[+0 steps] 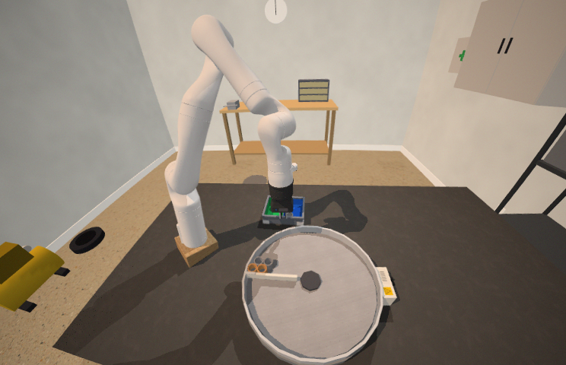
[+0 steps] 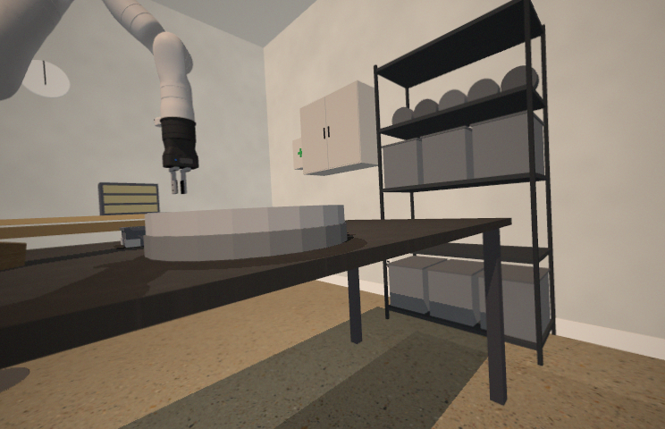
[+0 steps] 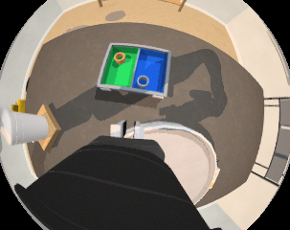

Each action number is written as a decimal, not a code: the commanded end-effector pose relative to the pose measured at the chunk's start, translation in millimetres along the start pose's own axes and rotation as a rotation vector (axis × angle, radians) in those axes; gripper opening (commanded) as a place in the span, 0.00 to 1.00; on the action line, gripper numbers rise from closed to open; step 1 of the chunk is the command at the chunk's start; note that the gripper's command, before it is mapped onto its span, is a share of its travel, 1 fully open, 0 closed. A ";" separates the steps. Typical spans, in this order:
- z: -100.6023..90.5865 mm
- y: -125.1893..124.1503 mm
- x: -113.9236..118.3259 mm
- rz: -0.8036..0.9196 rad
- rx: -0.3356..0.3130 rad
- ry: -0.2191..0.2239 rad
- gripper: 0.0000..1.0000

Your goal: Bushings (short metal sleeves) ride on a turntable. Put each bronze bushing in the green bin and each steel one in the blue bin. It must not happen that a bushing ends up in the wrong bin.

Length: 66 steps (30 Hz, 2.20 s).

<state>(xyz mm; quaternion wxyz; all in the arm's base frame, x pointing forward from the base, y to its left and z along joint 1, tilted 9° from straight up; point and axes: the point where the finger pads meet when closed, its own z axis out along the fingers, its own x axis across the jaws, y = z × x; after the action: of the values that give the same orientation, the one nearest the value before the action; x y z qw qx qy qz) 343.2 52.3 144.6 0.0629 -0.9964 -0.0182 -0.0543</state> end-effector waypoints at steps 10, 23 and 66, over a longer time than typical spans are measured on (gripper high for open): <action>1.2 80.8 -16.6 0.045 -0.002 0.000 0.40; 3.4 155.8 -35.2 0.045 -0.002 0.000 0.40; 47.2 156.3 -35.2 0.045 -0.003 0.000 0.40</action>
<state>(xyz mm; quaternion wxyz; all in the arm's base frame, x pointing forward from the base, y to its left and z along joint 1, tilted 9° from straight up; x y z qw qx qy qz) 319.9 -97.1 74.8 0.0630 -0.9966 0.0037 -0.0529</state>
